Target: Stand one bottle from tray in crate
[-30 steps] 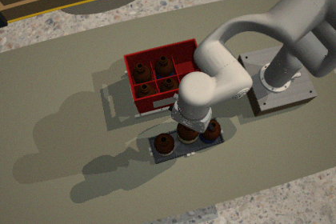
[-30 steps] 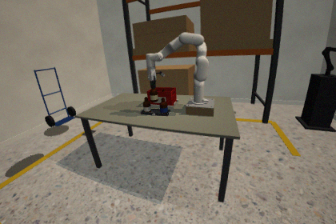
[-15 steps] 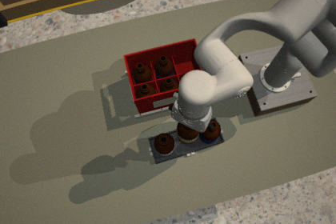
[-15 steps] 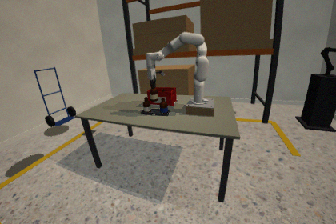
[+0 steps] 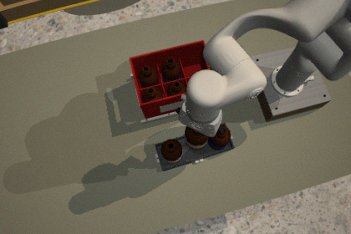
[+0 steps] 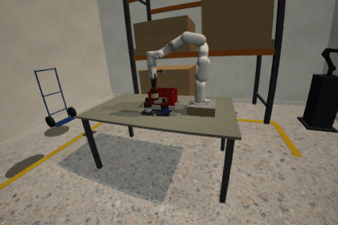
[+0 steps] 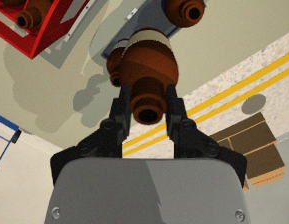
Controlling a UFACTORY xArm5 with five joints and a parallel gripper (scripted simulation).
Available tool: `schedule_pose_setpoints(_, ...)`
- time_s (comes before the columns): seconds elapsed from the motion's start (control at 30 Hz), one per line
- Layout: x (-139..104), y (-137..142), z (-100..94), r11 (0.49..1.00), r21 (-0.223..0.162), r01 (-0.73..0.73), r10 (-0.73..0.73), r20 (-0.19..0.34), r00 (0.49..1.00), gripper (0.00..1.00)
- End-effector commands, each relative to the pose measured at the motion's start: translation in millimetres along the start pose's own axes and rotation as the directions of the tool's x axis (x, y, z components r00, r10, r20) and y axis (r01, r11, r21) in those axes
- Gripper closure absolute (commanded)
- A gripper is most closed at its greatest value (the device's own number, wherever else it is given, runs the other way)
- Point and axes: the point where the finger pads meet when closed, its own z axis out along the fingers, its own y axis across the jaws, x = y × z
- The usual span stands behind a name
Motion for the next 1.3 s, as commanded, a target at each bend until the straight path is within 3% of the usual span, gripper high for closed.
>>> schedule_pose_setpoints(0.0,-0.9,-0.5,-6.4,1.0,0.002,0.0,0.0,0.004,1.0,1.0)
schedule_pose_setpoints(0.57,-0.8,-0.5,-18.5,1.0,0.002,0.0,0.0,0.004,1.0,1.0)
schedule_pose_setpoints(1.27,-0.8,-0.5,-19.8,1.0,0.002,0.0,0.0,0.004,1.0,1.0)
